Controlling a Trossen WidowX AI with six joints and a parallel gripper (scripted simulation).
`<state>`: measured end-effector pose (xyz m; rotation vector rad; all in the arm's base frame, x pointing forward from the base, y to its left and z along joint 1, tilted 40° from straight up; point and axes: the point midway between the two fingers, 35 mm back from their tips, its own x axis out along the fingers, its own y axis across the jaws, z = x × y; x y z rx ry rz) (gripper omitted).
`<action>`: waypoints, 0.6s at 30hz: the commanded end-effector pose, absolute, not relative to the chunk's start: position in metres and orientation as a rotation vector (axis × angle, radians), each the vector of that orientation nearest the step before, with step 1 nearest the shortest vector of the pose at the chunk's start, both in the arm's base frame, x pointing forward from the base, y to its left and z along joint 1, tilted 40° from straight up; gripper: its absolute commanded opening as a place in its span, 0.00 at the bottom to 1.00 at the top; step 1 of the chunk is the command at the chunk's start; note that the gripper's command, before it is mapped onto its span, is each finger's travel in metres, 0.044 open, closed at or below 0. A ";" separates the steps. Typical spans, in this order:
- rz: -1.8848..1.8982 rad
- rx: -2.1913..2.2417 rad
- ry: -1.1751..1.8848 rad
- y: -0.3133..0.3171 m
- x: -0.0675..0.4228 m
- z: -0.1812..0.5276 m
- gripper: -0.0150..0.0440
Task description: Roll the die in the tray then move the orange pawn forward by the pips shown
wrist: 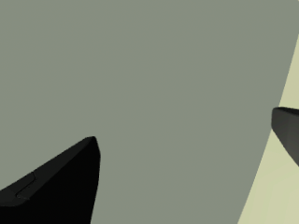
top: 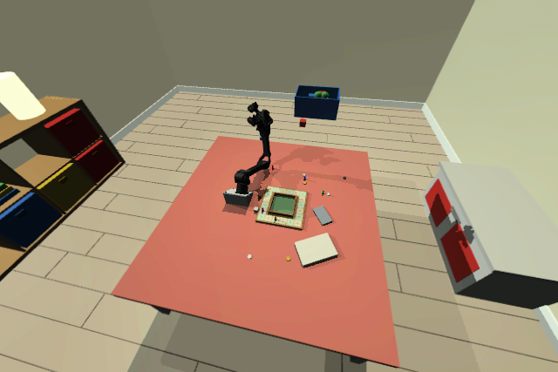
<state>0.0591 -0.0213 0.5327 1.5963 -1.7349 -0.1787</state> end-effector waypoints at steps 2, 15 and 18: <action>-0.233 1.598 -1.723 -0.032 0.054 0.530 0.84; -1.063 1.604 -1.080 -0.204 0.027 0.421 0.72; -1.154 1.588 -0.883 -0.227 0.034 0.391 0.72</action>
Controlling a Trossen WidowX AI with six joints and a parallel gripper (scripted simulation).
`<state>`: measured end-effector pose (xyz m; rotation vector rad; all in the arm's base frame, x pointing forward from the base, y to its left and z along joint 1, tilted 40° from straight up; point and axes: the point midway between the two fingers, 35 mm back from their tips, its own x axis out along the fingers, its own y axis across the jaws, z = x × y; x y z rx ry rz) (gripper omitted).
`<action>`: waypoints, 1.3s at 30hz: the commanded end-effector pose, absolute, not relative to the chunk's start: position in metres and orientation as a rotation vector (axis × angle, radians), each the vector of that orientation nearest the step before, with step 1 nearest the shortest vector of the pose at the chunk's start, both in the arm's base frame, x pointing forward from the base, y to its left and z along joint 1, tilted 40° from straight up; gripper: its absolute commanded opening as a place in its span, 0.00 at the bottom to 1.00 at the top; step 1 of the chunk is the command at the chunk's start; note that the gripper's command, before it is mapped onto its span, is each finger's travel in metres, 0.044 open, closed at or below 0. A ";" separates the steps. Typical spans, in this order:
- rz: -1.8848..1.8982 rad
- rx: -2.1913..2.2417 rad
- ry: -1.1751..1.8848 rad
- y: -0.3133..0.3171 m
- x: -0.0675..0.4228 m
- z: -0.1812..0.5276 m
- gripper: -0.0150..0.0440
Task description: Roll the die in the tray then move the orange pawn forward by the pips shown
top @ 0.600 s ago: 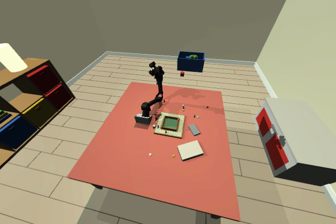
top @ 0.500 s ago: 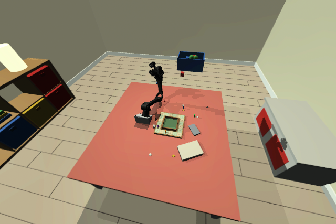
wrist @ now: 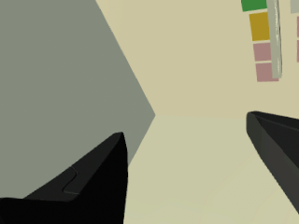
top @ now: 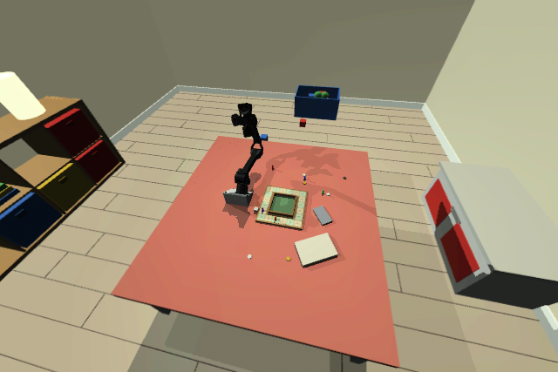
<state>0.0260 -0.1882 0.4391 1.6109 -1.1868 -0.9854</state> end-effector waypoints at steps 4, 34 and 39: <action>-1.225 1.574 -0.616 -0.249 0.047 0.349 0.72; -0.223 0.863 1.315 -0.168 0.136 0.027 0.72; 0.126 0.725 1.428 -0.127 0.130 -0.001 0.72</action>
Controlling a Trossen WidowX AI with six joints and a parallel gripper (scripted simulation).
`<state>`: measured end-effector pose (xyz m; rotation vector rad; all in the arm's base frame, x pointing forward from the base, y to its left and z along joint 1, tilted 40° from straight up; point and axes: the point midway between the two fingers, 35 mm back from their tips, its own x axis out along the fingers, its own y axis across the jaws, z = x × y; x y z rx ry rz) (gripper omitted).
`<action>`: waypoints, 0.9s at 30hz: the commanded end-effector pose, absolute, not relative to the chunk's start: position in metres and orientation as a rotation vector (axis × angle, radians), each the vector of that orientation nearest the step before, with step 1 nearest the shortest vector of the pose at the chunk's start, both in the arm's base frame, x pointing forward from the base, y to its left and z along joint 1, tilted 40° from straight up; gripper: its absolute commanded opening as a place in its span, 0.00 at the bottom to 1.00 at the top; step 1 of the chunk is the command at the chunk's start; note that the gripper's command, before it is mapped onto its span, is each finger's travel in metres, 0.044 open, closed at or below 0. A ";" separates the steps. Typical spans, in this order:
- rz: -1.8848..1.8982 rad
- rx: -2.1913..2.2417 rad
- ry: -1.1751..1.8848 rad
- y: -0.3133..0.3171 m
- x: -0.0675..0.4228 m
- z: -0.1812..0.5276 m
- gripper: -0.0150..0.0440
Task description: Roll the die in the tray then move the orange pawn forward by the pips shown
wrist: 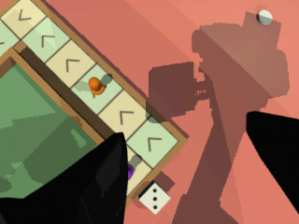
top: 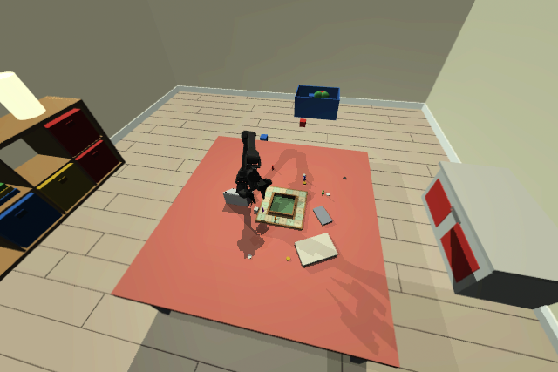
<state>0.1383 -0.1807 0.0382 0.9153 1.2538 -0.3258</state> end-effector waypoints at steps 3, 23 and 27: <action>0.346 0.648 1.460 -0.102 0.123 -0.013 0.72; 0.471 0.609 1.465 -0.070 0.109 -0.032 0.72; 0.472 0.609 1.465 -0.063 0.109 -0.040 0.72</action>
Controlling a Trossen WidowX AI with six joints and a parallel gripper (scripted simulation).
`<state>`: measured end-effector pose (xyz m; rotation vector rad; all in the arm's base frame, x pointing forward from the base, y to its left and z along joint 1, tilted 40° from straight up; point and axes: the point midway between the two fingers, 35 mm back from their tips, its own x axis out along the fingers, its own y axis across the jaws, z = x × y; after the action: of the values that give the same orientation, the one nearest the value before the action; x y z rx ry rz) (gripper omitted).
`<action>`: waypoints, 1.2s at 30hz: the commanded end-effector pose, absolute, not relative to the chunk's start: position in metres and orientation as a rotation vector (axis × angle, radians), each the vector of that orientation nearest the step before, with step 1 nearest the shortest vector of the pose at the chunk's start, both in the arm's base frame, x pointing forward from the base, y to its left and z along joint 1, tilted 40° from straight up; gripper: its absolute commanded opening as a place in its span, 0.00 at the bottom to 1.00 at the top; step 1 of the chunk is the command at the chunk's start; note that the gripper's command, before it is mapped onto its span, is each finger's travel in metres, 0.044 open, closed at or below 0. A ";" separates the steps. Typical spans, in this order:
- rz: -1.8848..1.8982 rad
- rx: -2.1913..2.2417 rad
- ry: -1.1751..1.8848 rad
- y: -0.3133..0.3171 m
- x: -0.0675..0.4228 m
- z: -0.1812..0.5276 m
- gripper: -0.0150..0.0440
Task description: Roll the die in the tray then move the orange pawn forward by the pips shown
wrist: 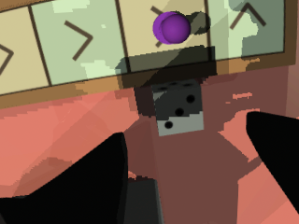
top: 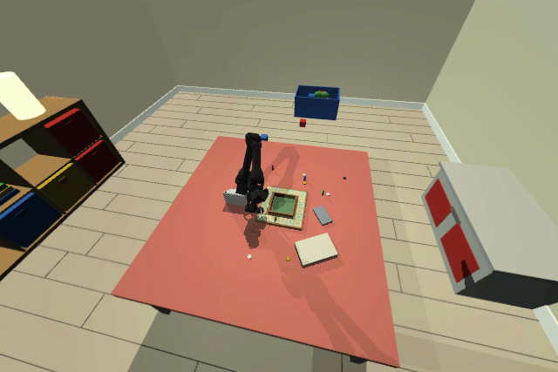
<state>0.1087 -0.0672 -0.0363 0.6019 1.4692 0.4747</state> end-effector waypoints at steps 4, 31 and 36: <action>0.472 0.609 1.465 -0.061 0.110 -0.044 0.72; 0.473 0.610 1.464 -0.043 0.112 -0.065 0.43; 0.473 0.610 1.464 -0.043 0.112 -0.065 0.34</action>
<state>0.1108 -0.0434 -0.0654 0.6041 1.4684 0.4759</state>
